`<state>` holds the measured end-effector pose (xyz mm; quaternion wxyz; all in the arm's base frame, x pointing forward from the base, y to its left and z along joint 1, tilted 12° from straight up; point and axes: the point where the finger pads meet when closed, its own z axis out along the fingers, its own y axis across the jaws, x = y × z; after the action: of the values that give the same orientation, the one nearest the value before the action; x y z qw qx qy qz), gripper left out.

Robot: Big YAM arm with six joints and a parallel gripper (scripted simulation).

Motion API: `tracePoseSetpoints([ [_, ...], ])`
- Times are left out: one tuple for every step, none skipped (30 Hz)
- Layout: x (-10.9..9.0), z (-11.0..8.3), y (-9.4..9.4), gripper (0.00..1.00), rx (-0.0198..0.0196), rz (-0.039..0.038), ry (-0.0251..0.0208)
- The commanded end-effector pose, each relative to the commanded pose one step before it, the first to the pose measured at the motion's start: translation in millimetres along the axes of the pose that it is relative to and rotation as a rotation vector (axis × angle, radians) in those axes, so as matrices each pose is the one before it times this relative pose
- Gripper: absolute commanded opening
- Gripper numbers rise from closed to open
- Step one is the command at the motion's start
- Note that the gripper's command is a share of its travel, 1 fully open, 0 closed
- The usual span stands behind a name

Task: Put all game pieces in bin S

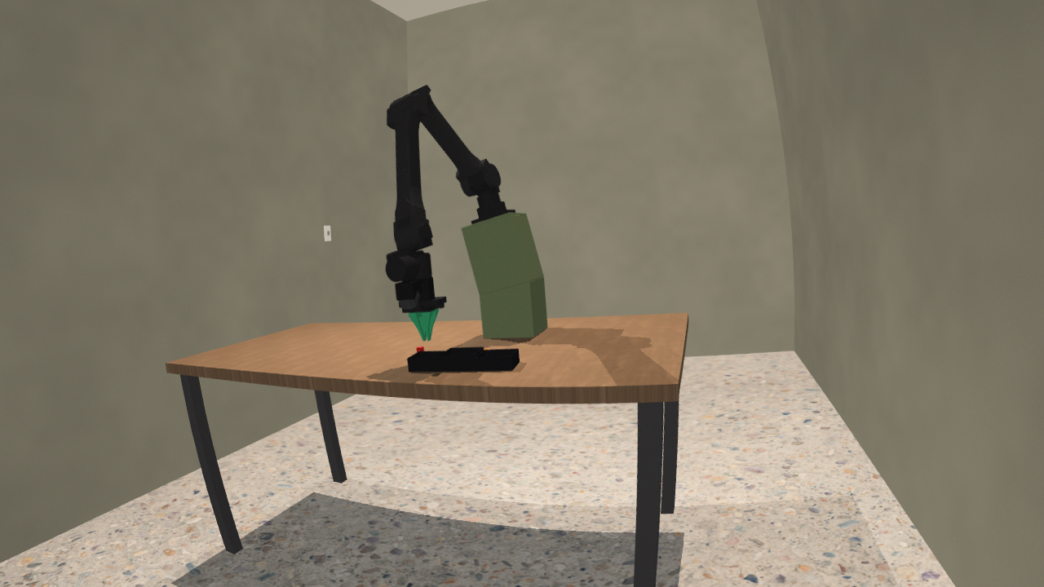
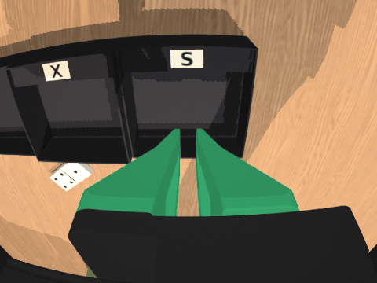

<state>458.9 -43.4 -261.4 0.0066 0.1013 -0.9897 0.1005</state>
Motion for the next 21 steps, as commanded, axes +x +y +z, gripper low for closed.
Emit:
tracePoseSetpoints([
  [-31.43,-25.2,-0.74,0.09,0.00944,-0.01183,-0.06278],
  [-1.89,-0.32,-0.42,0.09,0.00109,0.00159,-0.00477],
  [-0.57,-0.28,-0.11,0.09,-0.00006,0.00052,0.00025],
  [0.18,-0.15,0.09,0.09,-0.00038,0.00022,0.00163],
  [-0.01,-0.12,0.05,0.09,-0.00013,0.00042,0.00055],
  [-0.44,-0.12,-0.05,0.09,0.00025,0.00075,-0.00114],
  [-0.44,-0.12,-0.06,0.09,0.00024,0.00072,-0.00111],
  [-0.04,-0.11,0.03,0.09,-0.00012,0.00036,0.0005],
  [0.15,-0.11,0.07,0.09,-0.00027,0.00018,0.00124],
  [-0.18,-0.11,-0.01,0.09,0.00001,0.00043,-0.00007],
  [-0.45,-0.11,-0.07,0.09,0.00025,0.00063,-0.00113],
  [-0.28,-0.11,-0.03,0.09,0.00011,0.00047,-0.00044],
  [0.03,-0.1,0.03,0.09,-0.00016,0.0002,0.00078],
  [0.0,-0.1,0.03,0.09,-0.00015,0.0002,0.00069],
  [-0.29,-0.1,-0.04,0.09,0.0001,0.00043,-0.00048],
  [-0.39,-0.1,-0.06,0.09,0.00019,0.00049,-0.00085],
  [0.0,0.0,0.0,0.09,0.0,0.0,0.0],
  [0.0,0.0,0.0,0.09,0.0,0.0,0.0],
  [-0.44,-0.09,-0.08,0.09,0.00027,0.0005,-0.00106],
  [0.37,-0.06,0.1,0.09,-0.00049,-0.00011,0.00259],
  [-0.15,-0.08,-0.01,0.09,-0.00003,0.00025,0.00011],
])
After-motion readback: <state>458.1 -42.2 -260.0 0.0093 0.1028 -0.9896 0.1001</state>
